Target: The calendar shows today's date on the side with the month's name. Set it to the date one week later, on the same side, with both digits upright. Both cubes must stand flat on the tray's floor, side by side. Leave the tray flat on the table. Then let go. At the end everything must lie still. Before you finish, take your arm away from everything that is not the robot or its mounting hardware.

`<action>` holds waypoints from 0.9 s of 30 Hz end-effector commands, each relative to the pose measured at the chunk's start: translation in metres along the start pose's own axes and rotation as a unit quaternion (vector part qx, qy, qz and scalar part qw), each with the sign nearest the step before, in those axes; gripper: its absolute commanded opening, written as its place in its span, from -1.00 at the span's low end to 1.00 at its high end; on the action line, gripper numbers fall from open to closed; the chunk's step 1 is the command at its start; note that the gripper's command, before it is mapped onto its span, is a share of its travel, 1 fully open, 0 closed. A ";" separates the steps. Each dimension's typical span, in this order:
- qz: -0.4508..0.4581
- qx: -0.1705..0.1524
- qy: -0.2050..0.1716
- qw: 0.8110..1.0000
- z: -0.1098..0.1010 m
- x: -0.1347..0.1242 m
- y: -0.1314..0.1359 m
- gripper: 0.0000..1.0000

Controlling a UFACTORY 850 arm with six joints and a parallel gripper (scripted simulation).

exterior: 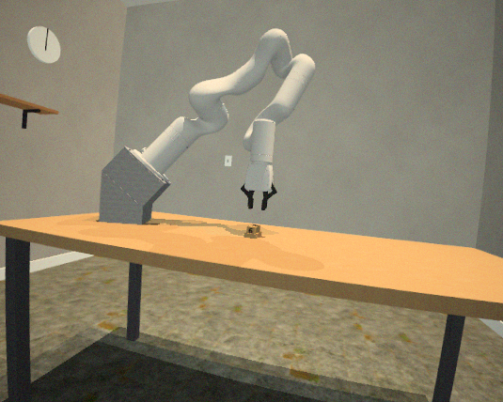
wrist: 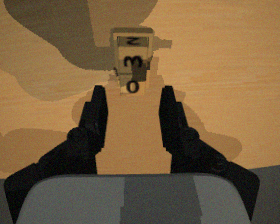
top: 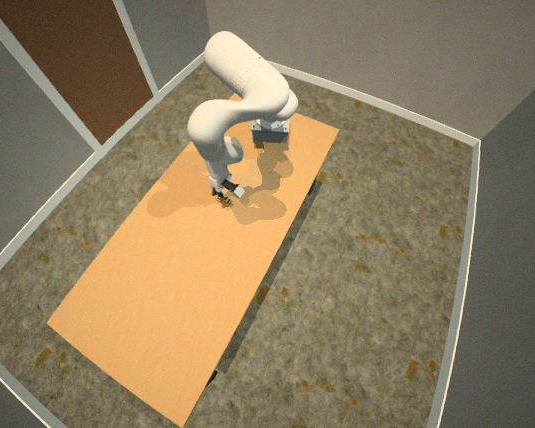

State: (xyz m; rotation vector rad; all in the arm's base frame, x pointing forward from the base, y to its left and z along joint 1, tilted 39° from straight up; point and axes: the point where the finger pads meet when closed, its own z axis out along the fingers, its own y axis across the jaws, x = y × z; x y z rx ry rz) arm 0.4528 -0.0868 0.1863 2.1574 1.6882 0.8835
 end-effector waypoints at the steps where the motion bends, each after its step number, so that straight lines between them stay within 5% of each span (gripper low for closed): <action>1: 0.000 -0.001 0.000 1.000 0.002 0.000 0.000 -0.01; 27: 0.000 -0.001 0.000 1.000 0.034 0.000 0.000 -0.01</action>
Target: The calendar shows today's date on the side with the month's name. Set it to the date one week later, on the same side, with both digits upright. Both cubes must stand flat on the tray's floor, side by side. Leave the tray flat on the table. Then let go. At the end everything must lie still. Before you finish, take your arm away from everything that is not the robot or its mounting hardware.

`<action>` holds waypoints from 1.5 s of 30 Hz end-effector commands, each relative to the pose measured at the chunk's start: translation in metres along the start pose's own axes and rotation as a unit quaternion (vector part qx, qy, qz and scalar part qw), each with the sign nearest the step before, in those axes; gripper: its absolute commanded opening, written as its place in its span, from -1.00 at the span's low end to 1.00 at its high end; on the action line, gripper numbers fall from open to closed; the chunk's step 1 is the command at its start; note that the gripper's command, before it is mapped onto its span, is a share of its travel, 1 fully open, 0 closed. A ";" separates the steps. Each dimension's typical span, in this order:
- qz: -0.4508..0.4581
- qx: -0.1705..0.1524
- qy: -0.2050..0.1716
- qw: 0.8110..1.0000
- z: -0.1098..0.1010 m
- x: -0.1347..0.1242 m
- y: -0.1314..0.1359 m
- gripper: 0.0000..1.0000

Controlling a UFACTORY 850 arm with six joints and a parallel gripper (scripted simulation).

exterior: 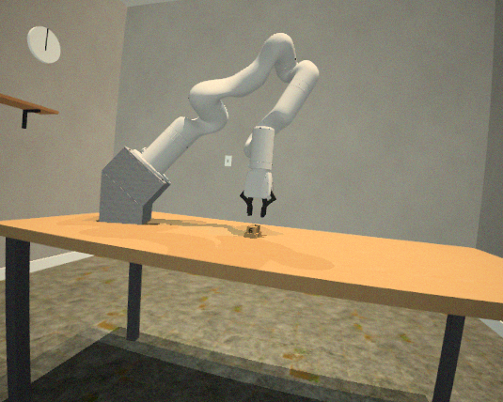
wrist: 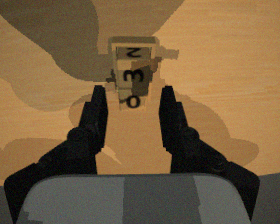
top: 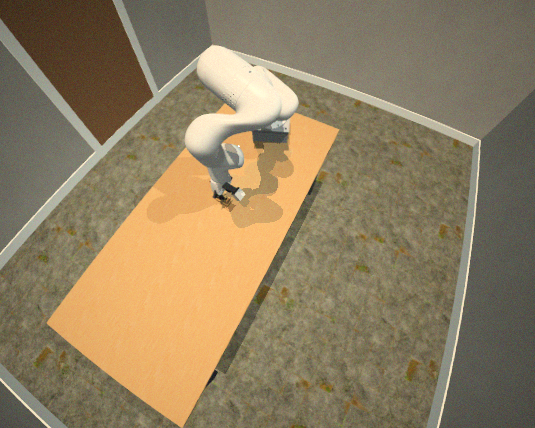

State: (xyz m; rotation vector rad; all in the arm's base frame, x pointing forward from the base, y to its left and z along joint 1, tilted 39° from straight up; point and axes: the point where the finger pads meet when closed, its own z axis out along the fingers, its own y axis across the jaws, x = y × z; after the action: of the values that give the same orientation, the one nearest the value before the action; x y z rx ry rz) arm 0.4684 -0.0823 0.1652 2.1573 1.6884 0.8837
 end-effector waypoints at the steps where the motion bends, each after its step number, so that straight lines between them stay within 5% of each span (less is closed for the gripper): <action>1: 0.000 -0.001 0.000 1.000 0.009 0.000 0.000 -0.01; 45: 0.000 -0.001 0.000 1.000 0.026 0.000 0.000 -0.01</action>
State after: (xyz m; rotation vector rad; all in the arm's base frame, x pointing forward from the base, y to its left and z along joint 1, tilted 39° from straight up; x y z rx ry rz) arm 0.4838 -0.0780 0.1446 2.1566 1.6876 0.8838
